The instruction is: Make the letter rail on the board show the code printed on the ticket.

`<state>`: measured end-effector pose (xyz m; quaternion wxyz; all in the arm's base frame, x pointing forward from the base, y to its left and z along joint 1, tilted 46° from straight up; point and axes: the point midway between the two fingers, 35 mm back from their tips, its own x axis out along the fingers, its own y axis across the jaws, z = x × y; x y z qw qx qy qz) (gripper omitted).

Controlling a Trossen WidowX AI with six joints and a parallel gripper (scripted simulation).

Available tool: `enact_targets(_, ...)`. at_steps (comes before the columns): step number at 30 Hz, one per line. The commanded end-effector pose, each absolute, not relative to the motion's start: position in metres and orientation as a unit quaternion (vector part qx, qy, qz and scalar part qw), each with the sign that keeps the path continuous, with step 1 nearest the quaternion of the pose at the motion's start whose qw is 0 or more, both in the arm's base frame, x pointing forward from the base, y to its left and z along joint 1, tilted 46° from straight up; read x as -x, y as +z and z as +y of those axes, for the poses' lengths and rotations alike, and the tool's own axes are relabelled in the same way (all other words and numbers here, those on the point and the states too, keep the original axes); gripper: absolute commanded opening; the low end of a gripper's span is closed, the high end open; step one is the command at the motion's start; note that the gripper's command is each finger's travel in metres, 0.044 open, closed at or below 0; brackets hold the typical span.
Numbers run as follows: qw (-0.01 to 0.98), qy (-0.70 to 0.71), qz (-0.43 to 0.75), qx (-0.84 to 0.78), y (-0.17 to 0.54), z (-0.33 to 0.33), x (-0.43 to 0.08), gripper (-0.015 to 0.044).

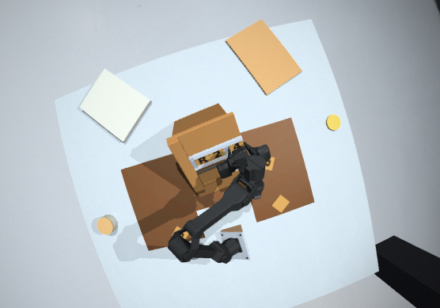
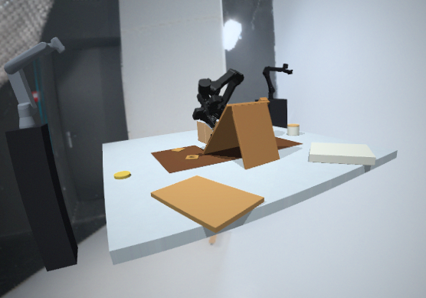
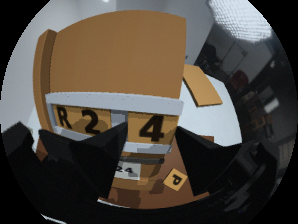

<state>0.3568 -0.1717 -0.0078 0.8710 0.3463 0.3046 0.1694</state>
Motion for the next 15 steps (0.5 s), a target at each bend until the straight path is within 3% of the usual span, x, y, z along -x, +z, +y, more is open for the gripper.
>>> enact_targets(1, 0.872, 0.168, 0.304, -0.345, -0.0042, -0.1702, -0.3562, 0.0)
enact_targets(15, 0.872, 0.168, 0.304, -0.346, 0.0015, -0.1651, -0.3554, 0.0)
